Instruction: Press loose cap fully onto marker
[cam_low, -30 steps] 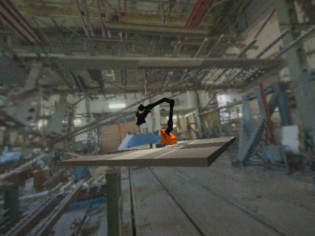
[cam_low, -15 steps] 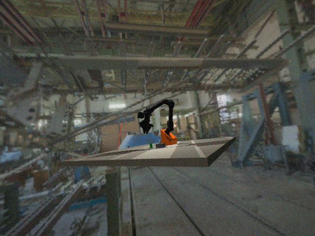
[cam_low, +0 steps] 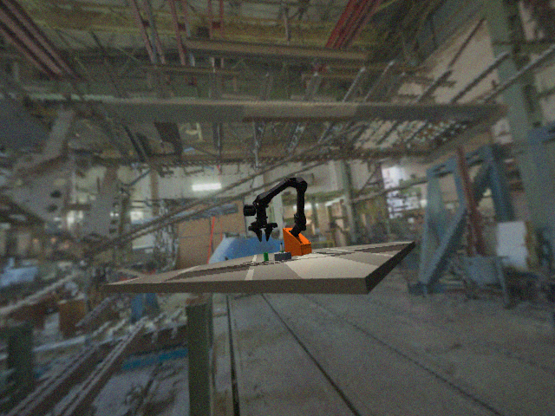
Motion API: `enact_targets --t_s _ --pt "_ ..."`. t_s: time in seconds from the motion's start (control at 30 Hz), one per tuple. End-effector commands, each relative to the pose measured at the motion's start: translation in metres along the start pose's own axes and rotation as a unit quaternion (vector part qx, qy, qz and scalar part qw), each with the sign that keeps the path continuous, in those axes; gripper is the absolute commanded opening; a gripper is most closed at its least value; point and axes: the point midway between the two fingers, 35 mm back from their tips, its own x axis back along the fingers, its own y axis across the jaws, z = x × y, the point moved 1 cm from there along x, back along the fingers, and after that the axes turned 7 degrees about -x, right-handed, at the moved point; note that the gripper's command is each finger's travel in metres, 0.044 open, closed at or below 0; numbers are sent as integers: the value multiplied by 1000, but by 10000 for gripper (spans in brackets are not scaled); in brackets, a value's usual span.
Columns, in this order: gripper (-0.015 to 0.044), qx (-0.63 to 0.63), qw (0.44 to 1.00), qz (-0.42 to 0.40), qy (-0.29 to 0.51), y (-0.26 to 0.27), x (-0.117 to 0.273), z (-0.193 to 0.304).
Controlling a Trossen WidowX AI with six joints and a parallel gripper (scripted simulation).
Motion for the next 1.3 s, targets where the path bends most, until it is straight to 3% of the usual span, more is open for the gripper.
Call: enact_targets --t_s 0.0,1.27 --pt "235 0 1000 -6 9 2 -30 3" --pt "235 0 1000 -6 9 4 -88 1"
